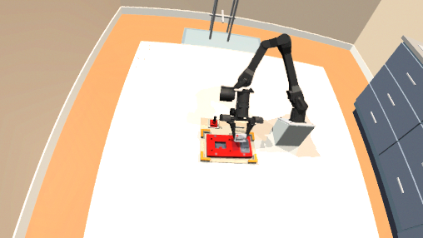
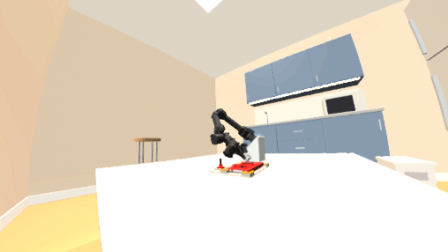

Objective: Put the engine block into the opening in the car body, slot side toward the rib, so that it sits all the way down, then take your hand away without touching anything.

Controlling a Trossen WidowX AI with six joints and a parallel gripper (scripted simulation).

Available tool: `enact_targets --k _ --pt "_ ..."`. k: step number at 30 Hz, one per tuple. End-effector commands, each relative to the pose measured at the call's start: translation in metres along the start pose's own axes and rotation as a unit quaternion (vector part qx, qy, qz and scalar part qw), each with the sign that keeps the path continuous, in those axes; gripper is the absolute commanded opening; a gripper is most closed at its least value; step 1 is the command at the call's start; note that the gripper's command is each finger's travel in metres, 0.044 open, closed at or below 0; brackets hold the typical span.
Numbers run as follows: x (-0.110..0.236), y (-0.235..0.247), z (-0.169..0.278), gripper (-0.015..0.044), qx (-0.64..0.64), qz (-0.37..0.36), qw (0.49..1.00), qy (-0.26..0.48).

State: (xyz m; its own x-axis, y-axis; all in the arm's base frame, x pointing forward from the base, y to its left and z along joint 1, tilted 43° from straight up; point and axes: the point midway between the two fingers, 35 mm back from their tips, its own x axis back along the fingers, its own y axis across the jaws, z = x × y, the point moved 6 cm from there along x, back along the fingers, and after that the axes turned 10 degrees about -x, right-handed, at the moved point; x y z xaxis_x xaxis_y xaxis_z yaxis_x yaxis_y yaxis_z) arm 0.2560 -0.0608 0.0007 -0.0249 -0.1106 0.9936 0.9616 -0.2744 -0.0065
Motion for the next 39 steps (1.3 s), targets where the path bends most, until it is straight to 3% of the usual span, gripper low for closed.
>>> enact_targets --k 1,9,26,32,39 --pt "-0.007 0.0 -0.007 0.0 0.002 0.002 1.0 0.002" --pt "-0.011 0.001 -0.011 0.0 0.002 0.002 1.0 0.002" --pt "-0.01 0.0 -0.01 0.044 0.002 0.003 1.0 0.008" --pt "-0.007 0.0 -0.009 0.044 0.002 0.003 1.0 0.005" --pt "0.021 0.0 -0.006 0.044 0.002 0.002 1.0 0.002"
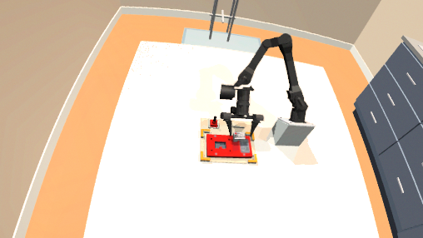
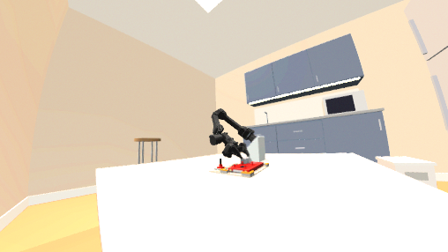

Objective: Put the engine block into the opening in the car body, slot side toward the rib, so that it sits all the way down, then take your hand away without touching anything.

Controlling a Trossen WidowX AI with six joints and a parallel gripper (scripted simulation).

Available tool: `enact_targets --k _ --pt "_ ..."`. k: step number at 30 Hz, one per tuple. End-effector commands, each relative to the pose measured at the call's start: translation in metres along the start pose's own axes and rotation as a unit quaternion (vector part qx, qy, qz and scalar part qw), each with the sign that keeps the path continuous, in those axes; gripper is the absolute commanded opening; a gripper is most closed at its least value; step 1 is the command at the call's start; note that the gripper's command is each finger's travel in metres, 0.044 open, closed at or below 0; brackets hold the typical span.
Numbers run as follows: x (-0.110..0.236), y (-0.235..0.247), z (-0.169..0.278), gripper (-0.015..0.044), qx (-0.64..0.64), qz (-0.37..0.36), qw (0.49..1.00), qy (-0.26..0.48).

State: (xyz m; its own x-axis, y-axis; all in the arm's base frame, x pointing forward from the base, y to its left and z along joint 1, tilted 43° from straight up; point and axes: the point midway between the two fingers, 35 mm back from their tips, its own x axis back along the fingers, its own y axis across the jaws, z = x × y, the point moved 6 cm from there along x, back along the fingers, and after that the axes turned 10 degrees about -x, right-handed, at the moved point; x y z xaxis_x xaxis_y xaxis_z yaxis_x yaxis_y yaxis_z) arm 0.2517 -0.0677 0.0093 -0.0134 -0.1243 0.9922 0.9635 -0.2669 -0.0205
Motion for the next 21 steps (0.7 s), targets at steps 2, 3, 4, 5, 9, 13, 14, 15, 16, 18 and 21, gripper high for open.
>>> enact_targets --k 2,3,4,5,9,13,14,15,16,18,21 --pt "0.02 0.002 0.002 0.044 -0.001 -0.006 1.0 -0.003" --pt "0.024 0.002 0.002 0.044 -0.001 -0.006 1.0 -0.003" --pt "0.026 0.002 0.002 0.044 -0.001 -0.006 1.0 -0.003" --pt "0.026 0.002 0.002 0.044 -0.001 -0.006 1.0 -0.003" --pt "0.023 0.002 0.002 0.044 0.0 -0.006 1.0 -0.001" --pt "0.023 0.002 0.002 0.044 0.0 -0.006 1.0 -0.001" --pt "0.023 0.002 0.002 0.044 0.0 -0.006 1.0 -0.001" --pt "0.023 0.002 0.002 0.044 0.0 -0.006 1.0 -0.001" --pt "0.023 0.002 0.002 0.044 0.0 -0.006 1.0 -0.001" --pt "0.023 0.002 0.002 0.044 0.0 -0.006 1.0 -0.001" --pt "0.023 0.002 0.002 0.044 0.0 -0.006 1.0 -0.001"
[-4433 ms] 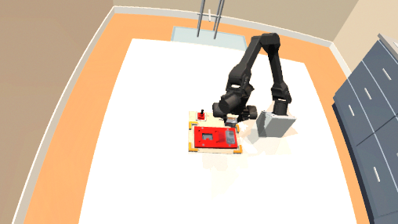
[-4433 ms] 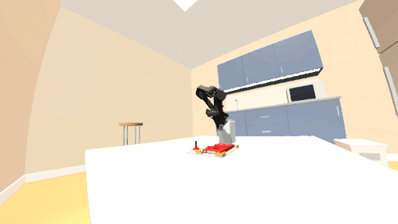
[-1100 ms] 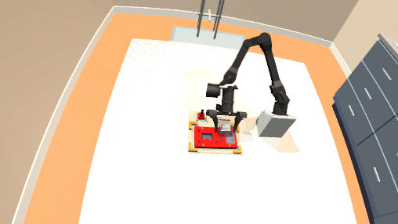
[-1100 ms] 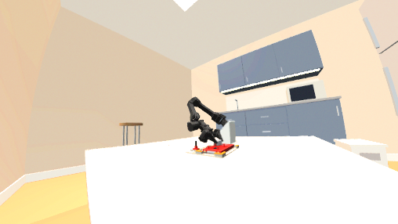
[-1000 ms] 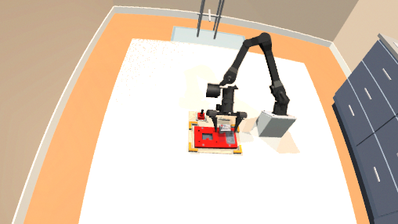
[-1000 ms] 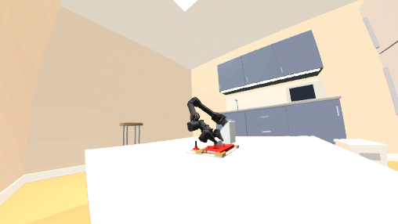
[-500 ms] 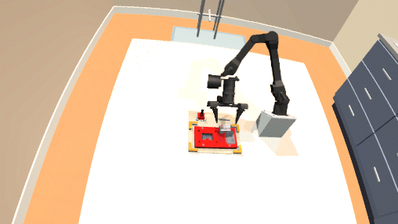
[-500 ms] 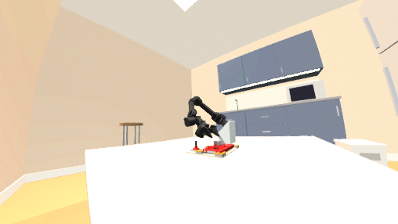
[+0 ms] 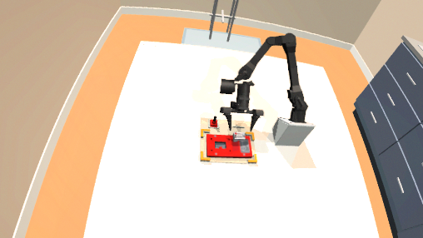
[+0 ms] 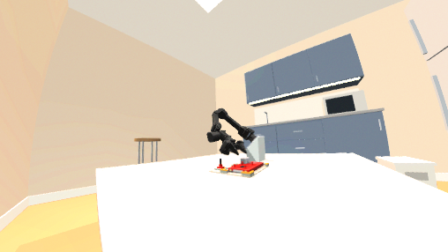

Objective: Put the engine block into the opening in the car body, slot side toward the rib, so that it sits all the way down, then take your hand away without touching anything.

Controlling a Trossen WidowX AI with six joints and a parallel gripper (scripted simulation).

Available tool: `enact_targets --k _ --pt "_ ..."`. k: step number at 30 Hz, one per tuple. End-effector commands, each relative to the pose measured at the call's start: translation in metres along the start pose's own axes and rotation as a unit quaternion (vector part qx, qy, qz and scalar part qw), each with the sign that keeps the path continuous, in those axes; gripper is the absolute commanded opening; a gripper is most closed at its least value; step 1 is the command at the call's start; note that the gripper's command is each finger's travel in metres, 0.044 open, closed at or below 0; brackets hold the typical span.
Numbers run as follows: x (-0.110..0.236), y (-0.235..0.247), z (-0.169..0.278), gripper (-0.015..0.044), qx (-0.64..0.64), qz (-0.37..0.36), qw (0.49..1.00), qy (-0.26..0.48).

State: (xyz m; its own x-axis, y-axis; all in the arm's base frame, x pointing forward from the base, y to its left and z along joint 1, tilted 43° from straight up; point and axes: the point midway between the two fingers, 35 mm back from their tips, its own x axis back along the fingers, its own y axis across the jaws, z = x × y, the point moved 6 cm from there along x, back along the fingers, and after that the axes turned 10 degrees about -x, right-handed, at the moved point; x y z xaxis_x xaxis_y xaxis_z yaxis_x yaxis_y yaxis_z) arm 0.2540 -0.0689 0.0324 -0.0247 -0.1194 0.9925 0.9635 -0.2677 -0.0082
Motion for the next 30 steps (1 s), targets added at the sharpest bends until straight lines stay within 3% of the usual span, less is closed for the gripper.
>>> enact_targets --k 1,8,30 --pt "0.0 0.0 0.0 0.044 0.0 0.0 1.0 0.0" --pt "-0.001 0.0 0.001 0.044 0.009 0.003 1.0 -0.005" --pt "-0.018 -0.007 0.033 0.044 0.295 0.094 0.938 -0.153"
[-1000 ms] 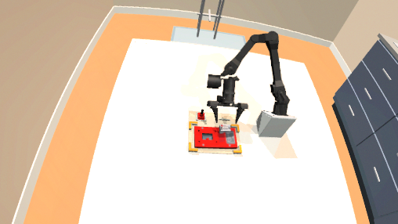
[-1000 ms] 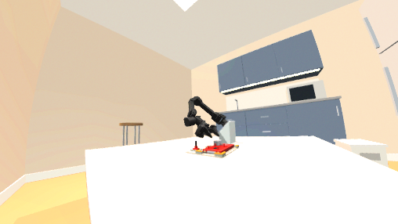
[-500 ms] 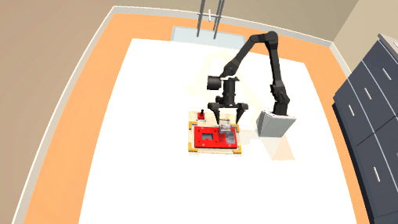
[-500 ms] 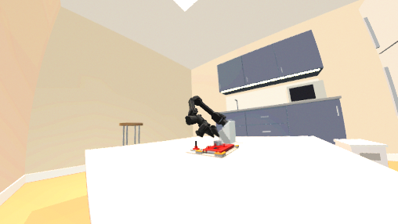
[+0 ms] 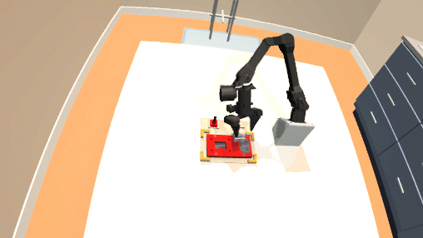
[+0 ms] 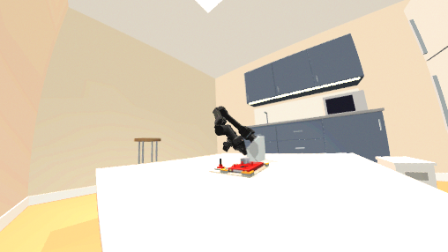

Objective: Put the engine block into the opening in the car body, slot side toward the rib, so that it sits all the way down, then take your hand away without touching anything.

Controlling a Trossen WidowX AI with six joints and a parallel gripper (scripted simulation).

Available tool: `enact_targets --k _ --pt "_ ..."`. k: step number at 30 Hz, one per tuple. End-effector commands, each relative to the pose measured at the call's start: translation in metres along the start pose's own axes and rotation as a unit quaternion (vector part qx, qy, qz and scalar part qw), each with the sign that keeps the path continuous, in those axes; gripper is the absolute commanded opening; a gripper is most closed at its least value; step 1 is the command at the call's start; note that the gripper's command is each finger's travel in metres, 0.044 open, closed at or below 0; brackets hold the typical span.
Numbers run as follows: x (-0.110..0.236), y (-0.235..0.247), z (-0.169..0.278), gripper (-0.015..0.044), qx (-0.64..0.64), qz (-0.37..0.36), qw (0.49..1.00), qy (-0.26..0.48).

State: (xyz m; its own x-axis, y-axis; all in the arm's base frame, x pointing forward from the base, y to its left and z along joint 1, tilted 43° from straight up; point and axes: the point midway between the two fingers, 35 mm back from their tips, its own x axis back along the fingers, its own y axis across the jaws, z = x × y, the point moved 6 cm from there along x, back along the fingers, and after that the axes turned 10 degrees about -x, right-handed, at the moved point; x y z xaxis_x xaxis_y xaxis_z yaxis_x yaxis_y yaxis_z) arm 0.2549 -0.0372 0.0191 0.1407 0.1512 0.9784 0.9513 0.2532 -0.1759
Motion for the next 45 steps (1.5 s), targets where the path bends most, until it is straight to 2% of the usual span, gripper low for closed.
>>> enact_targets --k 1,16,31,45 --pt "0.0 0.003 0.004 0.044 0.05 0.016 0.998 -0.025" --pt "0.001 0.012 0.026 0.044 0.254 0.092 0.954 -0.127" --pt "0.006 0.022 0.049 0.044 0.441 0.176 0.851 -0.225" --pt "-0.011 0.025 0.049 0.044 0.448 0.179 0.845 -0.23"
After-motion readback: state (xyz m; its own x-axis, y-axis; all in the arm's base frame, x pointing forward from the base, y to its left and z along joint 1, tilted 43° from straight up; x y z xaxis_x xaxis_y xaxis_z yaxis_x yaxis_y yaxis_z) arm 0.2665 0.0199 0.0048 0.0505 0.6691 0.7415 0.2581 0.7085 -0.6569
